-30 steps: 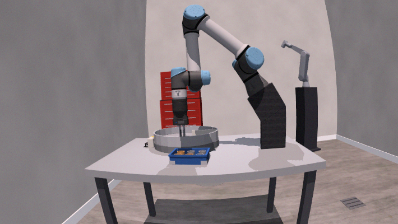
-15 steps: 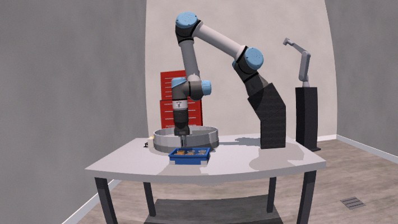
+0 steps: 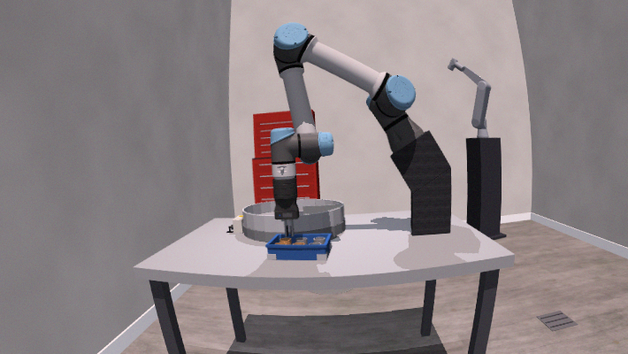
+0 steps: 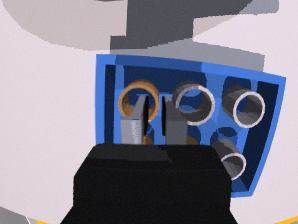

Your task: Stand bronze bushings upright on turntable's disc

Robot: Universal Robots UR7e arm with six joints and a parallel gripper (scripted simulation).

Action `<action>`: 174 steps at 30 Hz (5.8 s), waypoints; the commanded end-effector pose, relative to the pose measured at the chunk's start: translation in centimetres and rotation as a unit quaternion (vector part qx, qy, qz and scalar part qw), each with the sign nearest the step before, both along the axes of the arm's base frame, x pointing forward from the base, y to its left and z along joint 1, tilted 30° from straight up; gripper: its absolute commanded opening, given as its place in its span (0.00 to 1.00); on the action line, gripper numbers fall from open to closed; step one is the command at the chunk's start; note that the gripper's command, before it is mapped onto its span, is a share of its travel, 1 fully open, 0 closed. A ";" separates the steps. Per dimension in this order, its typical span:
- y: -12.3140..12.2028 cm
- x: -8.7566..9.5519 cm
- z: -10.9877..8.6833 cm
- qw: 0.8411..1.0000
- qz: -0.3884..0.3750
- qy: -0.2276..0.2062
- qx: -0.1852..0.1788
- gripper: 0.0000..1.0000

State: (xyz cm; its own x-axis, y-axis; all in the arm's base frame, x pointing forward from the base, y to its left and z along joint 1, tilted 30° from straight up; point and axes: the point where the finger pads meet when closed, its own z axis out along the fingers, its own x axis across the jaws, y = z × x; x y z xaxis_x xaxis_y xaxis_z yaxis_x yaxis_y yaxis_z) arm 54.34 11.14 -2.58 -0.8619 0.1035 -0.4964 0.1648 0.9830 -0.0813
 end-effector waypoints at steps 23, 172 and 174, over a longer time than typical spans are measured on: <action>0.0 0.2 0.0 1.000 0.001 -0.001 0.000 0.36; -0.4 1.7 -2.6 1.000 0.001 -0.001 0.000 0.00; -0.4 1.7 -2.6 1.000 0.001 -0.001 0.000 0.00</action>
State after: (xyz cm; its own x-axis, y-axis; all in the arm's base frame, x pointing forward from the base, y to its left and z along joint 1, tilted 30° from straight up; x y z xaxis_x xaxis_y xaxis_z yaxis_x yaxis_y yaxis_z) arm 55.87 10.69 -5.23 -0.8617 0.1033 -0.4967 0.1646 0.9830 -0.0812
